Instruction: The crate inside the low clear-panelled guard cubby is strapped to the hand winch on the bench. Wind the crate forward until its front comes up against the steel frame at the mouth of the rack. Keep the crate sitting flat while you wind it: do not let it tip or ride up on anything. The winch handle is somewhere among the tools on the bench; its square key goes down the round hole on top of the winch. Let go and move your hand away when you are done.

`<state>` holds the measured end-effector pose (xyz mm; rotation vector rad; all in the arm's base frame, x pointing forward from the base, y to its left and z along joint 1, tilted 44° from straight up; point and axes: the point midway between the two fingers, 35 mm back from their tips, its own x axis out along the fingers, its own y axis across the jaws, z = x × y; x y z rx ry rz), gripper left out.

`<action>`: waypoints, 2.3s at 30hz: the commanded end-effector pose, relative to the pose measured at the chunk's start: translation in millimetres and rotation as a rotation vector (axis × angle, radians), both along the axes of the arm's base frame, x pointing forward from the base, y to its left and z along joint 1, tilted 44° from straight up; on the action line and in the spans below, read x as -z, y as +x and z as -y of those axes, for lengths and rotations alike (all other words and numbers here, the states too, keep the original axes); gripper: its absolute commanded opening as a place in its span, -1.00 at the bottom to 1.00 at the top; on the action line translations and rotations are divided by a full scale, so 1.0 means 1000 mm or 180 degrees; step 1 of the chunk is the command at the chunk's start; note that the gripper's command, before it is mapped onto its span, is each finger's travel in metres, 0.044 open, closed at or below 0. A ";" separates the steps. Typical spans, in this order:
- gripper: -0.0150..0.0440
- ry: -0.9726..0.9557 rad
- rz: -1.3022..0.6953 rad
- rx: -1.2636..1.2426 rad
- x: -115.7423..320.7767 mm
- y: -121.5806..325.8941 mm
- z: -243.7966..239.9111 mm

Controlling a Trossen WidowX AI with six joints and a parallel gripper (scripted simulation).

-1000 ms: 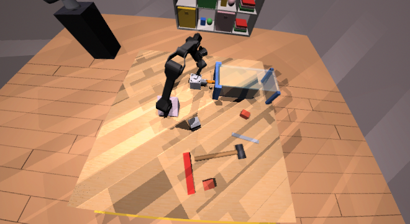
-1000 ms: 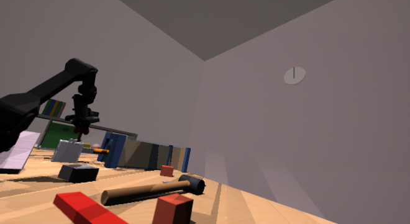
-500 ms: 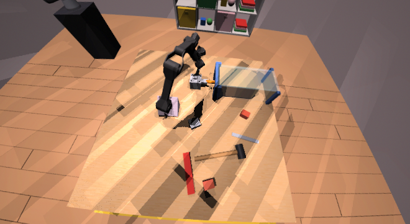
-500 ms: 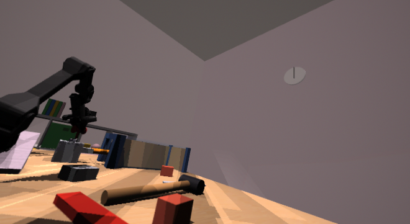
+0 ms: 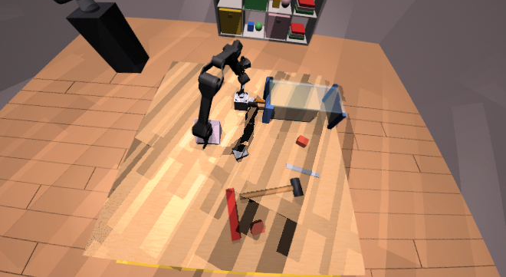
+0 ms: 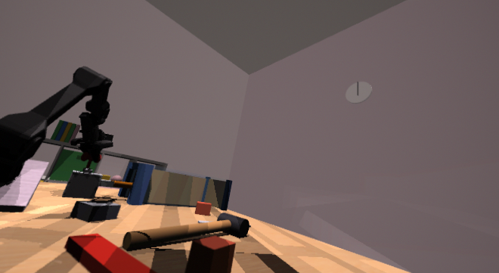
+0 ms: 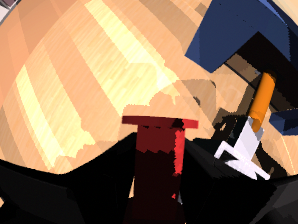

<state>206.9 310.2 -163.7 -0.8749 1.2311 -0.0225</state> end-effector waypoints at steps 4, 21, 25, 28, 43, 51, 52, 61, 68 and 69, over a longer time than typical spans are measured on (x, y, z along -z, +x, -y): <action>-0.49 -0.0051 -0.0143 -0.0038 0.002 -0.027 0.003; -0.49 -0.0052 -0.0148 -0.0038 -0.002 -0.046 0.008; -0.49 -0.0052 -0.0150 -0.0038 -0.003 -0.051 0.009; -0.49 -0.0052 -0.0150 -0.0038 -0.004 -0.053 0.010; -0.49 -0.0055 -0.0155 -0.0038 -0.011 -0.068 0.017; -0.49 -0.0056 -0.0157 -0.0039 -0.015 -0.075 0.021; -0.49 -0.0056 -0.0157 -0.0039 -0.015 -0.076 0.022; -0.49 -0.0058 -0.0159 -0.0039 -0.021 -0.083 0.028; -0.49 -0.0059 -0.0161 -0.0039 -0.025 -0.088 0.032; -0.49 -0.0060 -0.0161 -0.0039 -0.026 -0.089 0.033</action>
